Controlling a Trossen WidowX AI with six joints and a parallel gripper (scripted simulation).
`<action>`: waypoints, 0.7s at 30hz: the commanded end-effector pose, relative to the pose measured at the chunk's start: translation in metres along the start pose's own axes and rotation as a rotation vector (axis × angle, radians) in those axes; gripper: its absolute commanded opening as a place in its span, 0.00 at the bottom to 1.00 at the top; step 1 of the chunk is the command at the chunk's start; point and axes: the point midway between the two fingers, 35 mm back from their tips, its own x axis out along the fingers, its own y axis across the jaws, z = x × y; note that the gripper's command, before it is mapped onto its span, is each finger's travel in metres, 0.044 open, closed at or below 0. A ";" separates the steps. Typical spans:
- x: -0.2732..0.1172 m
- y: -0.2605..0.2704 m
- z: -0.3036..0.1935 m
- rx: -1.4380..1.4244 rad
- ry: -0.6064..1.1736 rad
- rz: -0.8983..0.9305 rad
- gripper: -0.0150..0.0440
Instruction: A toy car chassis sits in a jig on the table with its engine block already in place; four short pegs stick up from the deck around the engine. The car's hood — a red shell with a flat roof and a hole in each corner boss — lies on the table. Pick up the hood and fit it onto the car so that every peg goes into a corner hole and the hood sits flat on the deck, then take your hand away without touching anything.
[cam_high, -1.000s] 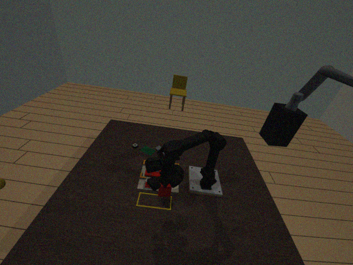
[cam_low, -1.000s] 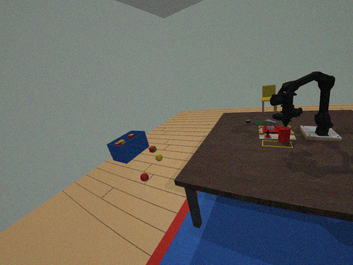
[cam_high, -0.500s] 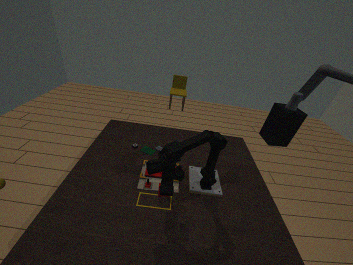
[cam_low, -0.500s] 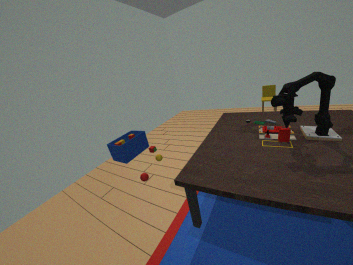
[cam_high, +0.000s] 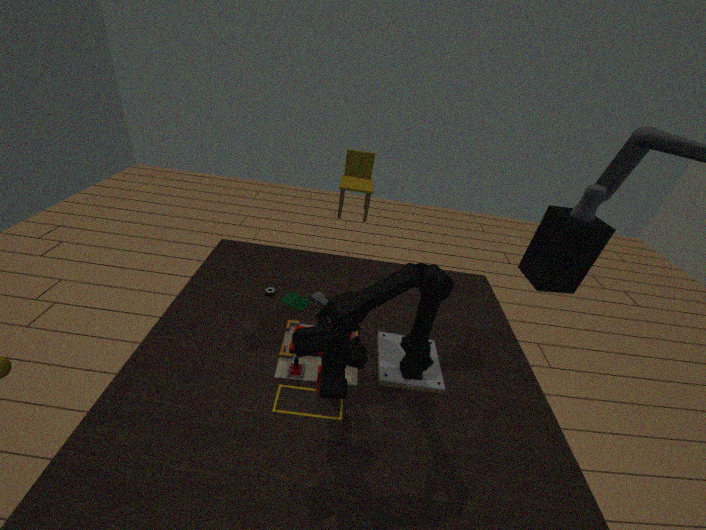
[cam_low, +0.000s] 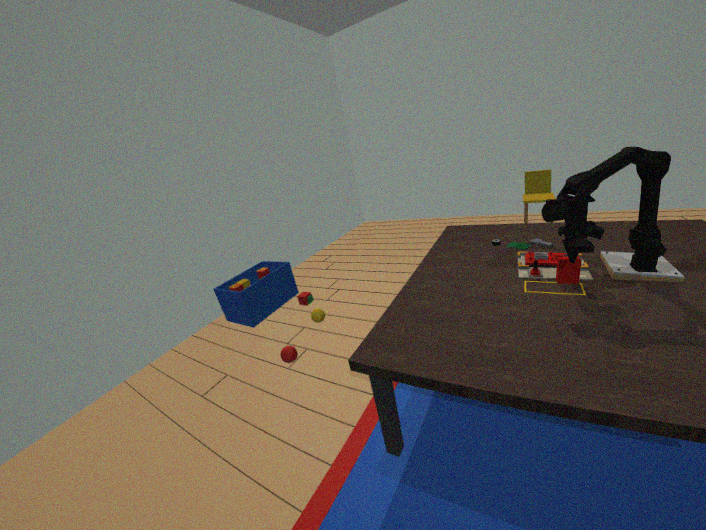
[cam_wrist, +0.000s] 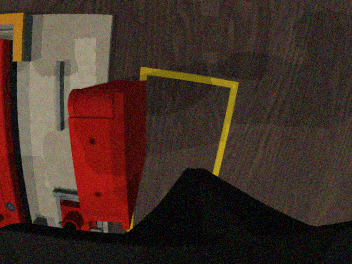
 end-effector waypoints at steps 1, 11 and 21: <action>0.016 0.001 0.002 -0.003 -0.006 0.004 0.25; 0.019 0.003 0.002 -0.003 -0.006 0.004 0.25; 0.019 0.011 0.001 -0.003 -0.006 0.004 0.25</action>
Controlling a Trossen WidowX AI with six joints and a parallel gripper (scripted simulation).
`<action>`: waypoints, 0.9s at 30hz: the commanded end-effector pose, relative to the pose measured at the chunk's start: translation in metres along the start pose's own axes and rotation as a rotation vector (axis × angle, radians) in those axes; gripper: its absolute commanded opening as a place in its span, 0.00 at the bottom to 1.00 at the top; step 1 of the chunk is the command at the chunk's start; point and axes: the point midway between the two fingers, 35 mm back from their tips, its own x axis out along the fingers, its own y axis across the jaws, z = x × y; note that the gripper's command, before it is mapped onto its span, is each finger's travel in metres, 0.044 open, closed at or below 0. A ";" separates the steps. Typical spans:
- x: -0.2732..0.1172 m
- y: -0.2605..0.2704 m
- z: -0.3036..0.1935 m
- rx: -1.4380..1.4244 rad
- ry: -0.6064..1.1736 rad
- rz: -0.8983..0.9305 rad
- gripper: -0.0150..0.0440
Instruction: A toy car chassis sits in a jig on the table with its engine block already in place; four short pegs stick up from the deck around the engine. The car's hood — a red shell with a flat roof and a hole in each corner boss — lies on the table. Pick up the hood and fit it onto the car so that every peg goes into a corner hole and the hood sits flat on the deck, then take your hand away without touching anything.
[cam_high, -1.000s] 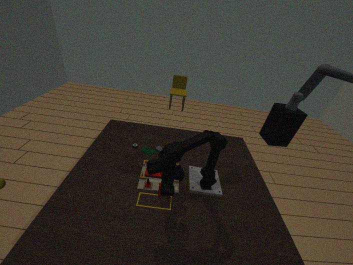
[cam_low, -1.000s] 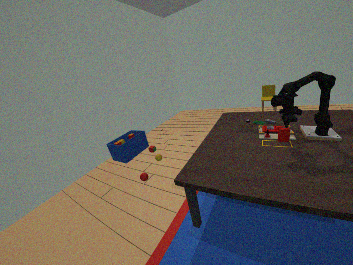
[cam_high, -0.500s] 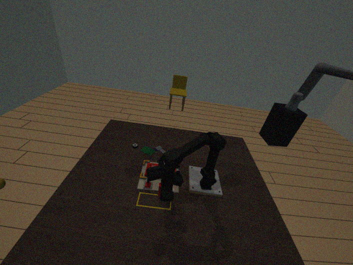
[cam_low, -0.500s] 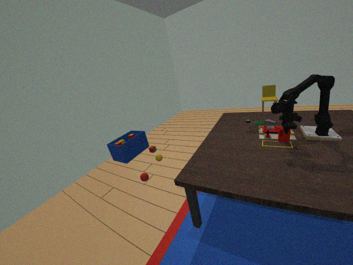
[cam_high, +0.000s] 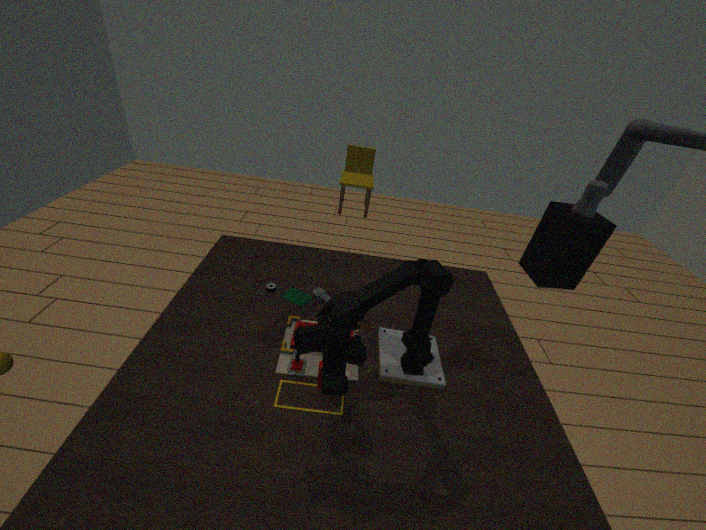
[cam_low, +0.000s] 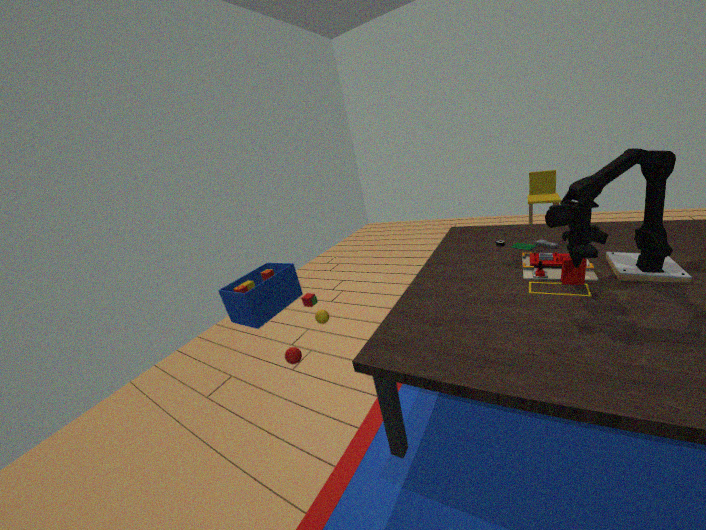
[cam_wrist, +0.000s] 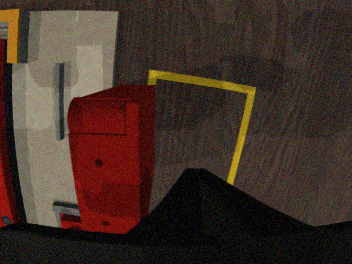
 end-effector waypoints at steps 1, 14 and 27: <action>0.000 0.003 -0.001 -0.002 0.003 0.001 0.25; 0.000 0.013 -0.002 -0.002 0.003 0.002 0.25; 0.000 0.022 -0.002 -0.002 0.004 0.003 0.25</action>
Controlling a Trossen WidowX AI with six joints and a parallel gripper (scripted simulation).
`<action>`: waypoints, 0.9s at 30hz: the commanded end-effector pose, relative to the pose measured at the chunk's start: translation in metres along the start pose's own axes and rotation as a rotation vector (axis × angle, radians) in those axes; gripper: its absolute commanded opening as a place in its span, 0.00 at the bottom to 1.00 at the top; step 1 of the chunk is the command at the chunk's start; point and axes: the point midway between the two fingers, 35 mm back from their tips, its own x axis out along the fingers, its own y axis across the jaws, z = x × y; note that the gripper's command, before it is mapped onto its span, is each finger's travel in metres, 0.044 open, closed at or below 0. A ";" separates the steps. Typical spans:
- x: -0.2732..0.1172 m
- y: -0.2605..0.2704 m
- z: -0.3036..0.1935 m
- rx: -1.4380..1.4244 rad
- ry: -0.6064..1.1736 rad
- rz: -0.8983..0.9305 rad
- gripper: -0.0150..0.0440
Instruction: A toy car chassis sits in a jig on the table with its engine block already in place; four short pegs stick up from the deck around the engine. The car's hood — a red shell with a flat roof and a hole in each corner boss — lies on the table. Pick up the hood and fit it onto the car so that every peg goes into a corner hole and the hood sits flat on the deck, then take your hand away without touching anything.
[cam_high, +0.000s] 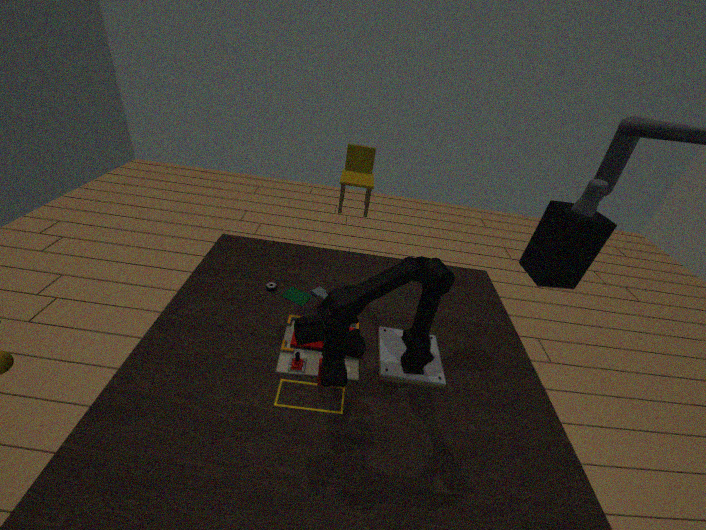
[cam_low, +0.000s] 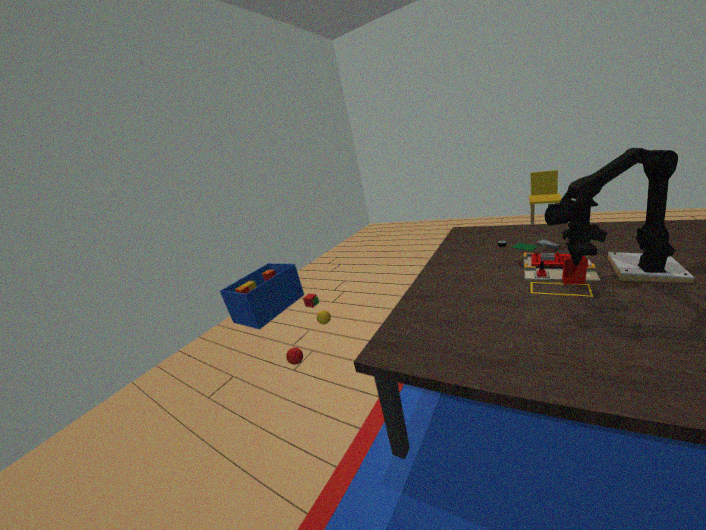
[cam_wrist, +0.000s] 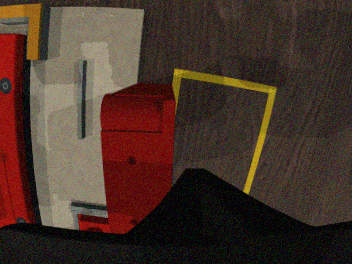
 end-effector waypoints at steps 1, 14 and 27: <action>0.000 0.004 -0.001 -0.002 0.004 0.005 0.25; 0.000 0.013 -0.001 -0.002 0.004 0.006 0.25; 0.000 0.023 -0.001 -0.002 0.004 0.007 0.25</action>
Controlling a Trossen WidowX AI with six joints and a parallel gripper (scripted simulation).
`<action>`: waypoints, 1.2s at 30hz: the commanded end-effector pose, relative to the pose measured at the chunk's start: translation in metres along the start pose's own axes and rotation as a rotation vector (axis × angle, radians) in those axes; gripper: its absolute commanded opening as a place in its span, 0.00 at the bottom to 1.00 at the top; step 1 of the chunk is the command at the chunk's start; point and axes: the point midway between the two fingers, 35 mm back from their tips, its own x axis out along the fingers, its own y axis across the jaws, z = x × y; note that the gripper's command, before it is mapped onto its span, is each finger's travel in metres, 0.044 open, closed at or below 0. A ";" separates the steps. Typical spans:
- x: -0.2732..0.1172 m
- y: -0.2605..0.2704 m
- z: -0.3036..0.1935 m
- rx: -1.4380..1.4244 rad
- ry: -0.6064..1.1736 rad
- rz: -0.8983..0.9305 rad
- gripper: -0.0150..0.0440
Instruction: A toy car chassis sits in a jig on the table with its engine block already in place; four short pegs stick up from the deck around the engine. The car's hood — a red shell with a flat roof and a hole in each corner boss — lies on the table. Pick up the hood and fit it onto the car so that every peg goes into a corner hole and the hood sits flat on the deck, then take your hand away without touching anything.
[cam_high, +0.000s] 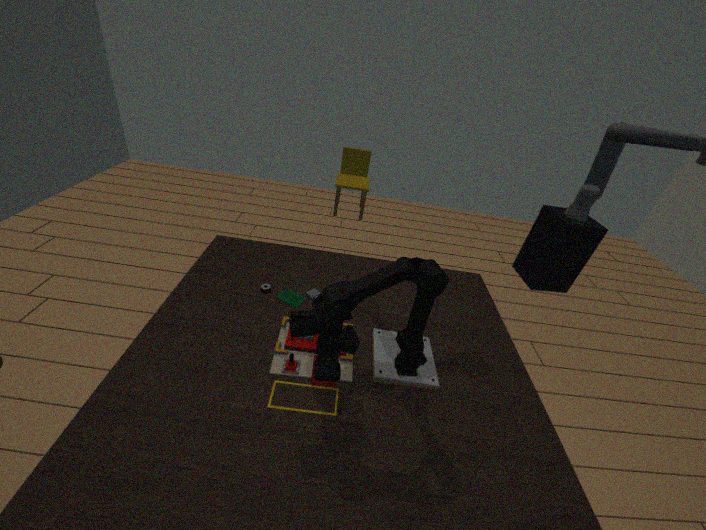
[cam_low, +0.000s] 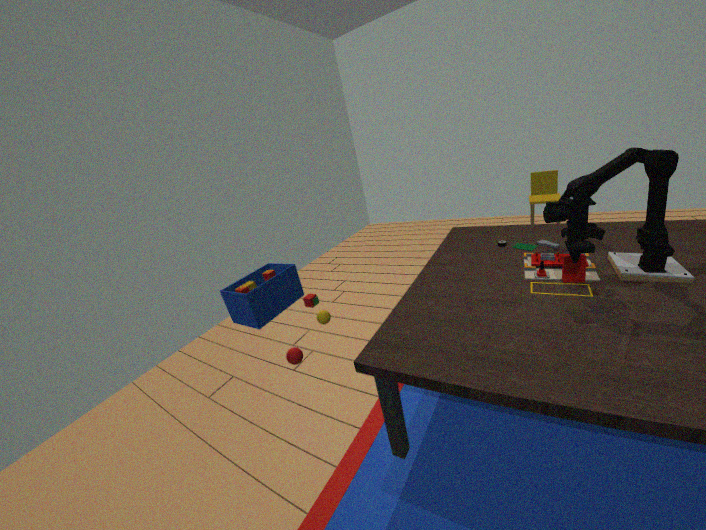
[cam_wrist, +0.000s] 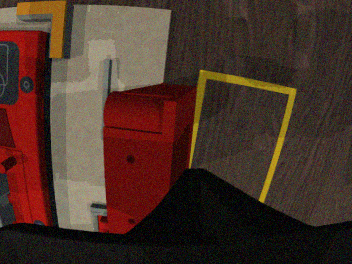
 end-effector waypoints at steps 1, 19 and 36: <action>0.000 0.004 0.000 -0.002 0.004 0.006 0.25; 0.000 0.017 0.000 -0.002 0.004 0.007 0.25; -0.074 0.017 0.000 -0.002 0.003 0.007 0.25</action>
